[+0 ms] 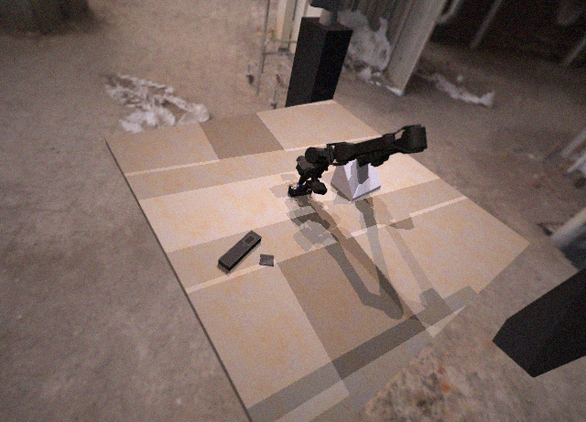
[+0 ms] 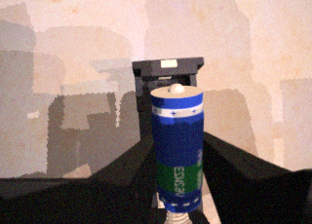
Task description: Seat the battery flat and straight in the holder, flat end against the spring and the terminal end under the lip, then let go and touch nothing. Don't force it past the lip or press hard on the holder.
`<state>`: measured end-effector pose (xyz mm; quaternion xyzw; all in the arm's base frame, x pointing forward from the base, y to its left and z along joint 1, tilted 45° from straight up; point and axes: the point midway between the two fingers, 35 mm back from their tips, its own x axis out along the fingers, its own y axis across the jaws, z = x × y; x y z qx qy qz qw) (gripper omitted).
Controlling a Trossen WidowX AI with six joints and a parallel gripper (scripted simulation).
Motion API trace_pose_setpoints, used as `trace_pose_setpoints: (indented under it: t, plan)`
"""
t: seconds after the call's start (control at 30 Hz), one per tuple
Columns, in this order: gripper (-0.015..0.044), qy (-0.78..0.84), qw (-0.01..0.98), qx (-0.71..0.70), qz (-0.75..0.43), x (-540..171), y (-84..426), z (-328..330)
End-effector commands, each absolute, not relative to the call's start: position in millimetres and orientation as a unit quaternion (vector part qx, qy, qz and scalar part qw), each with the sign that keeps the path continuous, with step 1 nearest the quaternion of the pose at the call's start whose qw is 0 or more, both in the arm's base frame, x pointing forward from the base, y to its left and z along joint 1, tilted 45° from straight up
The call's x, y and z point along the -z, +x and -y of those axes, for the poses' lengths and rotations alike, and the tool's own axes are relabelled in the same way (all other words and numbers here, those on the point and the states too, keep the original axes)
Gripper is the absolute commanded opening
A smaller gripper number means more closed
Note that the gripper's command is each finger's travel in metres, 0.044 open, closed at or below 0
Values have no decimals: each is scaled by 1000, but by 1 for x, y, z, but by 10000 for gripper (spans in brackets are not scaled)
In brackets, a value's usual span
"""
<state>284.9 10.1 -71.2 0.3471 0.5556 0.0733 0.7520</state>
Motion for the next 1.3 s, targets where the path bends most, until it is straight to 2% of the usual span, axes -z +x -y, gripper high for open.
trace_pose_setpoints:
  t: [0.0, 1.27]
  plan:
    - [84, 344, 743, -77, -569, 75, 282, -11]
    - [84, 320, 684, -116, -645, 78, 286, -14]
